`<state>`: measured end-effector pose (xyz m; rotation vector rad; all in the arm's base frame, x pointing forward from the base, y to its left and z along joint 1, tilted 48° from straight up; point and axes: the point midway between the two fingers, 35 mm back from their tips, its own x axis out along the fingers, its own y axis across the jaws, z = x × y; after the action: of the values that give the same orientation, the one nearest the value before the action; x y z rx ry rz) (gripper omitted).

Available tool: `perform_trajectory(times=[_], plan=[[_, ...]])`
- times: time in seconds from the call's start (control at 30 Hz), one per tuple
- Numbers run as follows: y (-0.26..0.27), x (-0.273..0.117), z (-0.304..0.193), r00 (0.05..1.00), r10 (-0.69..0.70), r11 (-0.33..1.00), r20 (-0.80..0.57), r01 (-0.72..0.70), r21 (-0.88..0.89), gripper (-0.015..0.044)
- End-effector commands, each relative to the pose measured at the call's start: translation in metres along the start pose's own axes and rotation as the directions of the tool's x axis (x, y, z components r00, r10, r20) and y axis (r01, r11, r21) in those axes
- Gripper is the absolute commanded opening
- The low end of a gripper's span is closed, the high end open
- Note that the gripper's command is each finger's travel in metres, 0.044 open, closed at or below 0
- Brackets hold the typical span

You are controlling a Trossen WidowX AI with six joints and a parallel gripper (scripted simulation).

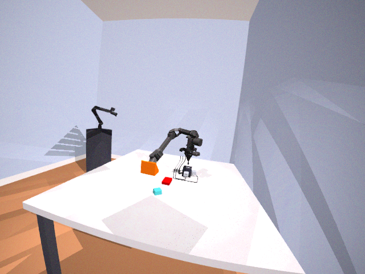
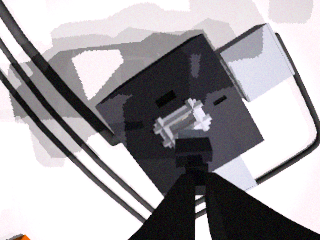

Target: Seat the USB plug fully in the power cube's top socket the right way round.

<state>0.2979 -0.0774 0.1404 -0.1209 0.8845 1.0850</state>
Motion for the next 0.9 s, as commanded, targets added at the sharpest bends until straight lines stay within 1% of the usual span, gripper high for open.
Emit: perform_trajectory(times=[0.0,0.2,0.43,0.87], plan=[[-0.0003,0.0,-0.0001,1.0,-0.002,0.994,-0.001,0.002,0.108,0.0],[-0.0003,0.0,-0.0001,1.0,-0.002,0.965,-0.001,0.002,0.262,0.0],[-0.0003,0.0,-0.0001,1.0,-0.002,0.901,-0.001,0.002,0.433,0.0],[-0.0003,0.0,-0.0001,1.0,-0.002,0.705,-0.001,0.002,0.709,0.0]])
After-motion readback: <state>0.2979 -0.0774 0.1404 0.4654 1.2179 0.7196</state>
